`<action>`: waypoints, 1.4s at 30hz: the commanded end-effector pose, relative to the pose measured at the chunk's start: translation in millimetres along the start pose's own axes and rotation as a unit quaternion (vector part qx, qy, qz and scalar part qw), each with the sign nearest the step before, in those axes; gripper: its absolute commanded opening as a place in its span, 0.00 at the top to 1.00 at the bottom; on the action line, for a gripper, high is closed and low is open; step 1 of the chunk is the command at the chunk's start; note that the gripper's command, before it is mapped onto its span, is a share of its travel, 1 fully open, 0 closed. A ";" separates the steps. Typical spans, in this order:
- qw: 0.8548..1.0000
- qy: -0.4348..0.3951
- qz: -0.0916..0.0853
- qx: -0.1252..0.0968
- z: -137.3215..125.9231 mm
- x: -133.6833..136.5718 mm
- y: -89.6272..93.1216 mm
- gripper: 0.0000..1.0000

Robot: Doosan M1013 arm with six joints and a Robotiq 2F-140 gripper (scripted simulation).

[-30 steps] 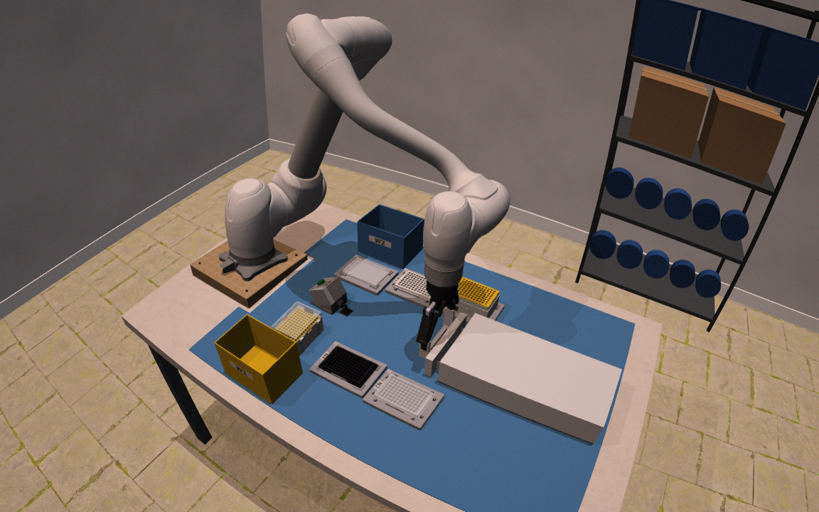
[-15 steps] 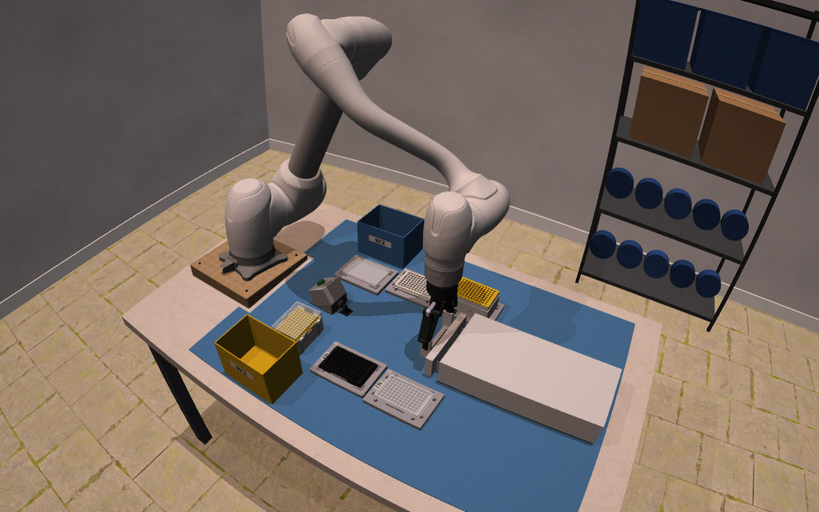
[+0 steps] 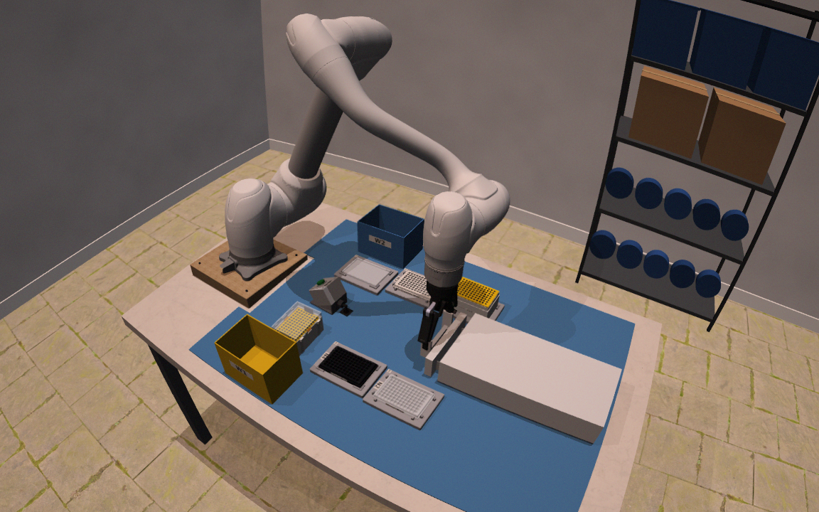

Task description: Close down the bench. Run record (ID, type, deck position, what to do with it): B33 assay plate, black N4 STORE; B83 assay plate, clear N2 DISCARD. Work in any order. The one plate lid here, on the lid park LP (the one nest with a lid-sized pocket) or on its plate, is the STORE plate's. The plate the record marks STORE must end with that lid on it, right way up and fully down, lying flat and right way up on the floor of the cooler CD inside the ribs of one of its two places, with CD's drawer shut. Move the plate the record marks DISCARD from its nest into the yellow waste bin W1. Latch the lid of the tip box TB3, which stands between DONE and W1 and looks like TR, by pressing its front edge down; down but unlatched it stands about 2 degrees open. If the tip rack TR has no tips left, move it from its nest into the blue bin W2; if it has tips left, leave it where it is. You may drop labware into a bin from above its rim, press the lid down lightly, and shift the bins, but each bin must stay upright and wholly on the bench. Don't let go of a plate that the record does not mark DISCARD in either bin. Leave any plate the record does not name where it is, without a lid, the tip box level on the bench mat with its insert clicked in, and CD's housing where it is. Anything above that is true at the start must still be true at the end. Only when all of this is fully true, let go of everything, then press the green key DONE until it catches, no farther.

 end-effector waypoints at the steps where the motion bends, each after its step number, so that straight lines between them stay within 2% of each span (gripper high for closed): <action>1: 1.000 0.000 0.000 0.000 0.0 0.0 0.0 0.45; 2: 1.000 0.000 0.000 0.000 0.0 0.0 0.0 0.45; 3: 1.000 0.000 0.000 0.000 0.0 0.0 0.0 1.00; 31: 1.000 0.000 0.000 0.000 0.1 0.0 0.0 1.00; 42: 1.000 0.000 0.000 0.000 -11.8 1.6 0.0 1.00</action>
Point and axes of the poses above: the point where the finger pads meet when closed, its own y axis out along the fingers, its own x axis across the jaws, z = x × y, the point moved 1 cm from there along -y, back along the fingers, and after that the axes turned 8 degrees about y, right-handed, at the moved point
